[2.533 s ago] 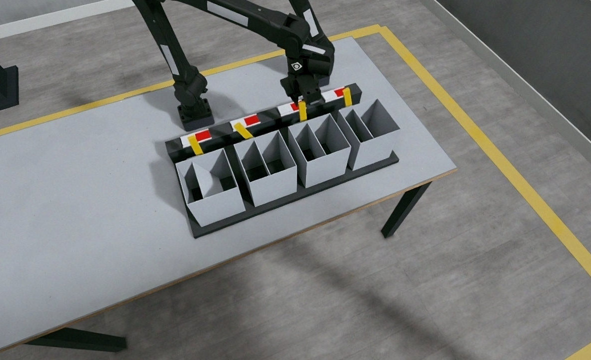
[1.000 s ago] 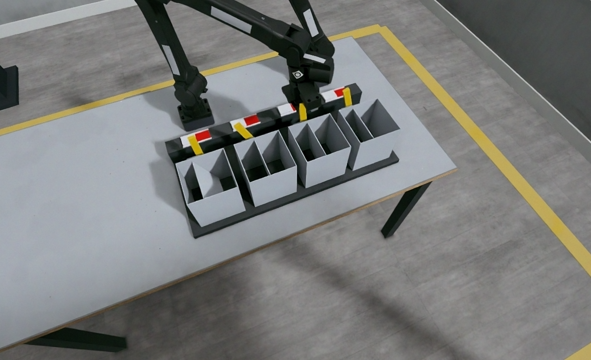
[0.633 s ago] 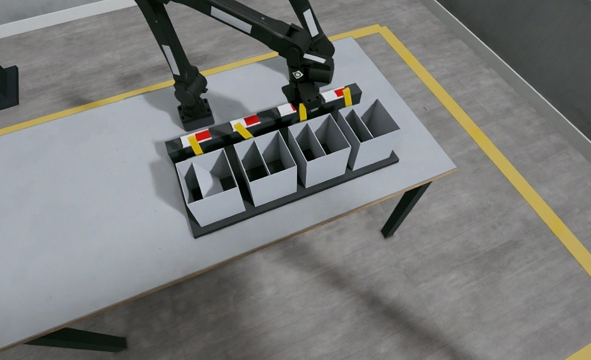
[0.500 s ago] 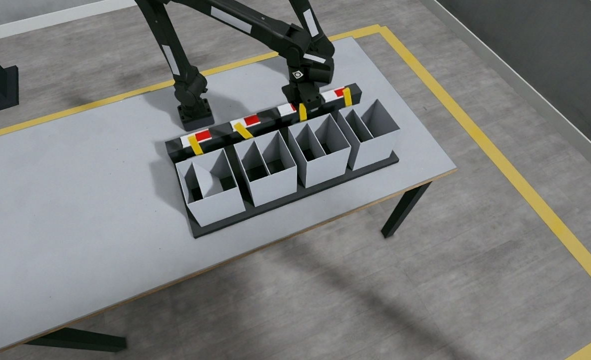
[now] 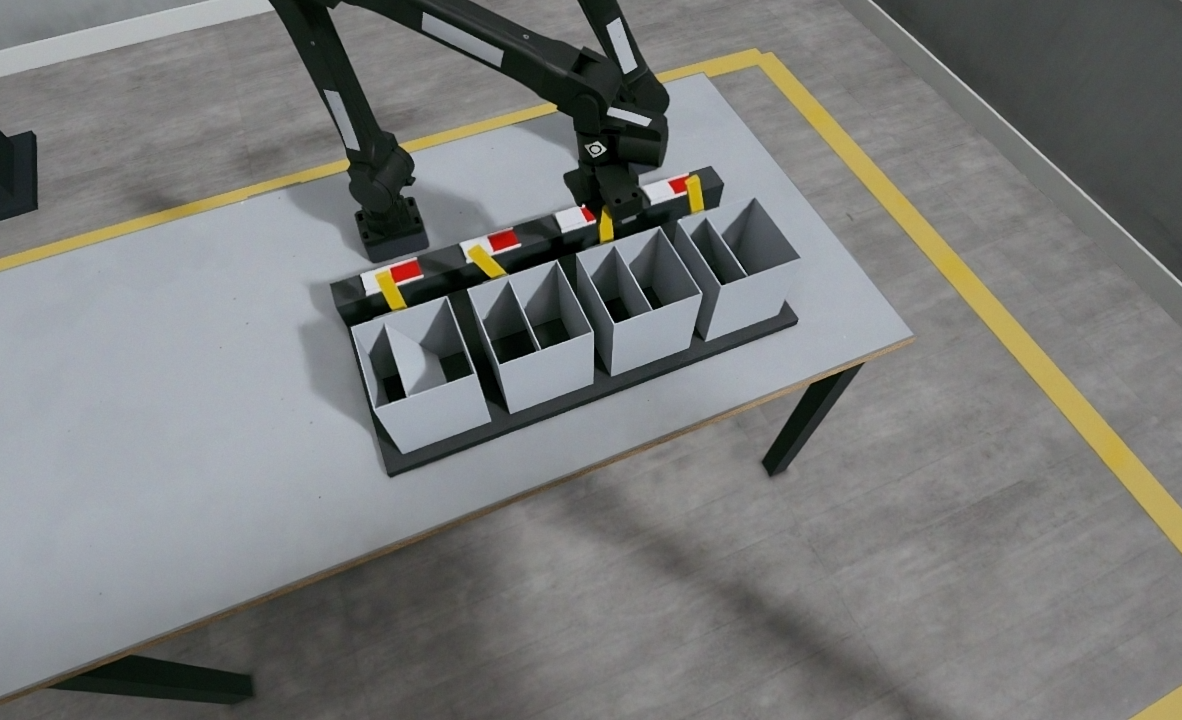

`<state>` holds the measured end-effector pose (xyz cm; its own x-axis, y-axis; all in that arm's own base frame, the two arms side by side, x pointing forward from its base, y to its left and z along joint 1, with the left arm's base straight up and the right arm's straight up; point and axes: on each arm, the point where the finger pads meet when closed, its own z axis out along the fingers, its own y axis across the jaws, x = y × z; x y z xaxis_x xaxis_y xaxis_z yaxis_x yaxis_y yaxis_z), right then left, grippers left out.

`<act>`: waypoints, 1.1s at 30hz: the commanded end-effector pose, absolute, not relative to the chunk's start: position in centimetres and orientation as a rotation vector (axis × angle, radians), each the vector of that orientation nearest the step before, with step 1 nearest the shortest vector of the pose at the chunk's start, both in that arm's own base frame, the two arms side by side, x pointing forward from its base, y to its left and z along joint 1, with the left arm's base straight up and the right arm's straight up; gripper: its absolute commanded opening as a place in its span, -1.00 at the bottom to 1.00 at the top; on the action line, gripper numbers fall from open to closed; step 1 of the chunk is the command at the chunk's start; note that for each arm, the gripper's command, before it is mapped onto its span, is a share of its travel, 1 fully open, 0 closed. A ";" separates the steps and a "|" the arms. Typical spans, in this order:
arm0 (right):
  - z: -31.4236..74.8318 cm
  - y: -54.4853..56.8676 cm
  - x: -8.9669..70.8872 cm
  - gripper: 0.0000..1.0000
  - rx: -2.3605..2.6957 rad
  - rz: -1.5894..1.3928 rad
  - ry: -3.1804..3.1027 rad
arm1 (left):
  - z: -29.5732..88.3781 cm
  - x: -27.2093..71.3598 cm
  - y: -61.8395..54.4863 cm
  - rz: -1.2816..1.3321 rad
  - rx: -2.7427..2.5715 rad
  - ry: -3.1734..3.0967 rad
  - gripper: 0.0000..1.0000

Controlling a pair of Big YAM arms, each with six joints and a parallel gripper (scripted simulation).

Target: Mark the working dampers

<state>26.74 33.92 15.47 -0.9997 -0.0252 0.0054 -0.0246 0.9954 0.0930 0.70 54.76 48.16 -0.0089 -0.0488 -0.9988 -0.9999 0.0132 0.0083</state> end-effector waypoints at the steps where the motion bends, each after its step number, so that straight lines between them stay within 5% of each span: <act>1: 15.4 34.6 26.7 -0.66 0.034 -0.159 -3.144 | 50.1 0.3 54.5 1.206 -1.206 1.211 1.00; 33: 15.8 34.4 26.8 -0.66 0.028 -0.178 -3.148 | 50.1 0.3 54.5 1.206 -1.206 1.211 1.00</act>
